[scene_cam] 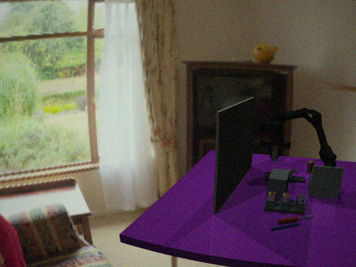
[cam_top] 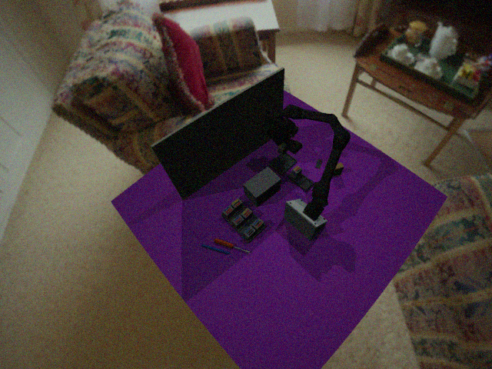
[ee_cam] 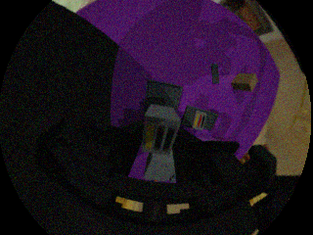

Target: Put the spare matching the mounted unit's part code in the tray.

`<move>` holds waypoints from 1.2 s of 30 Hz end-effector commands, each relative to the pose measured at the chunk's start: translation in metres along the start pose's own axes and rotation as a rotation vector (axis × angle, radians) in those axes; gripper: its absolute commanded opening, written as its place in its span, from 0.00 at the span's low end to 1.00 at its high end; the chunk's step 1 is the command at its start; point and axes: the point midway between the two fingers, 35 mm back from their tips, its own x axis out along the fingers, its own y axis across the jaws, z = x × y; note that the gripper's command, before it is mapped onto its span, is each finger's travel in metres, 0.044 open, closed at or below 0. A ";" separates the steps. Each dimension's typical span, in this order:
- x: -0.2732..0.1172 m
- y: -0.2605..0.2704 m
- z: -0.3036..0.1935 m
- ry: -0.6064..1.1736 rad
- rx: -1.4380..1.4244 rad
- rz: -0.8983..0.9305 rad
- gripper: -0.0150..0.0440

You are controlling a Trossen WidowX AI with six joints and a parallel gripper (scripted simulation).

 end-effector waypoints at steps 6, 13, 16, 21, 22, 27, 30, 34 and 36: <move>0.009 0.000 -0.001 -0.002 -0.007 -0.003 0.25; 0.016 0.001 -0.002 -0.001 -0.007 -0.003 0.25; 0.019 0.001 -0.002 -0.001 -0.007 -0.002 0.25; 0.024 0.002 -0.002 0.000 -0.007 -0.002 0.25; 0.025 0.002 -0.002 0.000 -0.007 -0.002 0.25; 0.029 0.002 -0.002 0.000 -0.007 -0.002 0.25; 0.032 0.002 -0.002 0.000 -0.007 -0.002 0.25; 0.036 0.002 -0.002 0.000 -0.007 -0.002 0.25; 0.038 0.002 -0.002 0.000 -0.007 -0.002 0.25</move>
